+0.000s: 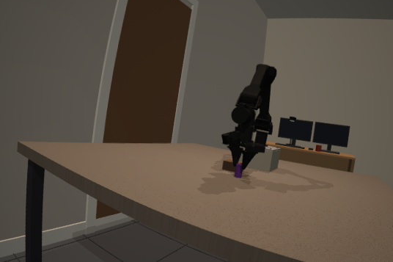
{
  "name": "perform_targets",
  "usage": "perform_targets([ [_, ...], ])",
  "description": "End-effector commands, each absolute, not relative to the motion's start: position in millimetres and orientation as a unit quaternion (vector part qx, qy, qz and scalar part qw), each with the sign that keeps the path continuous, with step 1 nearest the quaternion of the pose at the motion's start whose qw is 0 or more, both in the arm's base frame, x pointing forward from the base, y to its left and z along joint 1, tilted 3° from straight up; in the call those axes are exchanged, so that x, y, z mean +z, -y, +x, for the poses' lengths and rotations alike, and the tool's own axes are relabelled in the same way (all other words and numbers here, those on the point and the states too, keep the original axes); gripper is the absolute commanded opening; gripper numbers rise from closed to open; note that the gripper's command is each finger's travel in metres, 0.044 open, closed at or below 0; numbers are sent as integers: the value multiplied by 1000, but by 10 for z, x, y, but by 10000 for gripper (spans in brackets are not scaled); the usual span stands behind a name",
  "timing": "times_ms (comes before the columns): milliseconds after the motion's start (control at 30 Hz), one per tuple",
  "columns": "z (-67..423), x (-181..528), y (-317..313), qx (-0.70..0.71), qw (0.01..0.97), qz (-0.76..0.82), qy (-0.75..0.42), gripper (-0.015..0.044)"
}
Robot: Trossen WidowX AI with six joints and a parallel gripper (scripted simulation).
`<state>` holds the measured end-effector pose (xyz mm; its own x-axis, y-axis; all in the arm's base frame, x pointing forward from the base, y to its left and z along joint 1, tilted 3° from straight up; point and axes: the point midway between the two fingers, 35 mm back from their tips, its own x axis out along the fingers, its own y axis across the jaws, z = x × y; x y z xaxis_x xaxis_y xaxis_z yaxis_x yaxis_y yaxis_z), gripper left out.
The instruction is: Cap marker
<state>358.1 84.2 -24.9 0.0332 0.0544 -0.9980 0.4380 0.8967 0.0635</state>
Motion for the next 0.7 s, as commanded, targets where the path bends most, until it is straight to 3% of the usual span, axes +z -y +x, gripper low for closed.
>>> perform_targets([
  [0,3557,-349,-850,-137,692,181,-686,239],
  [400,3553,-487,-856,-137,692,181,-686,239],
  [533,3557,-487,-857,-137,692,181,-686,134],
  [667,3557,-487,-857,-137,692,181,-686,107],
])
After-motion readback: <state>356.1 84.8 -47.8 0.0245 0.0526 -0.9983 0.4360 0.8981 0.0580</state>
